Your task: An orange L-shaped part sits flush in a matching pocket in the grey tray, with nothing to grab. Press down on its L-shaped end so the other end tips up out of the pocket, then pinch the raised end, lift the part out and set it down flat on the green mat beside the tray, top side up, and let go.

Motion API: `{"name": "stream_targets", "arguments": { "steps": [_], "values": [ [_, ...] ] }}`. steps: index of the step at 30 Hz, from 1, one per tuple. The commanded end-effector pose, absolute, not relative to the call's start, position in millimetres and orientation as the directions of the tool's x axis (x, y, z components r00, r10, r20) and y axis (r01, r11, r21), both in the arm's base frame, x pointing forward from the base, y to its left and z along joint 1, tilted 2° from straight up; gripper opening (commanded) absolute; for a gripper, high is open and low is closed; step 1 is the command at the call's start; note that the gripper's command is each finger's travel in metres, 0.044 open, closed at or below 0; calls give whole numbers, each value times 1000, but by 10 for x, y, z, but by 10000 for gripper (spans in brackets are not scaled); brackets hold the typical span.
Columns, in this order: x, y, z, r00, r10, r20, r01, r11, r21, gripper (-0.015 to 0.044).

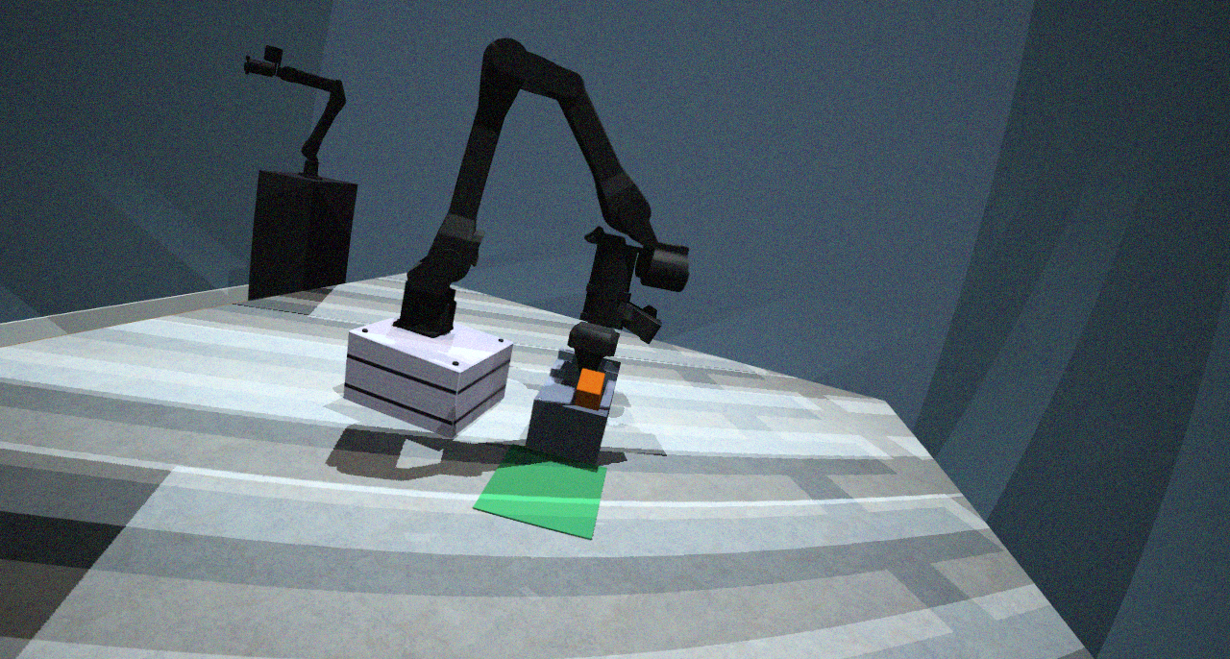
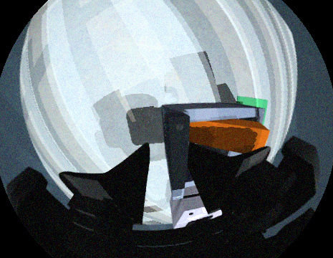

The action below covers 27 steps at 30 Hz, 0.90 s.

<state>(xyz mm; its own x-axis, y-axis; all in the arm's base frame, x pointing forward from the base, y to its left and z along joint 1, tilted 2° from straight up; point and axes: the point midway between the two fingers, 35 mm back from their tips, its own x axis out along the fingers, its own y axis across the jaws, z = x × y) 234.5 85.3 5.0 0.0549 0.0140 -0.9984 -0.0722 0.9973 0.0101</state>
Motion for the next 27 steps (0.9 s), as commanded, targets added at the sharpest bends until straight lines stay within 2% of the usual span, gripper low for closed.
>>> {"name": "stream_targets", "arguments": {
  "steps": [1,8,27],
  "values": [
    [2366,847,223,58,10,-998,-66,998,6,180],
    [2302,731,1027,58,9,-998,-66,998,5,180],
    [2336,755,993,71,17,-997,-63,998,12,180]
  ]
}}
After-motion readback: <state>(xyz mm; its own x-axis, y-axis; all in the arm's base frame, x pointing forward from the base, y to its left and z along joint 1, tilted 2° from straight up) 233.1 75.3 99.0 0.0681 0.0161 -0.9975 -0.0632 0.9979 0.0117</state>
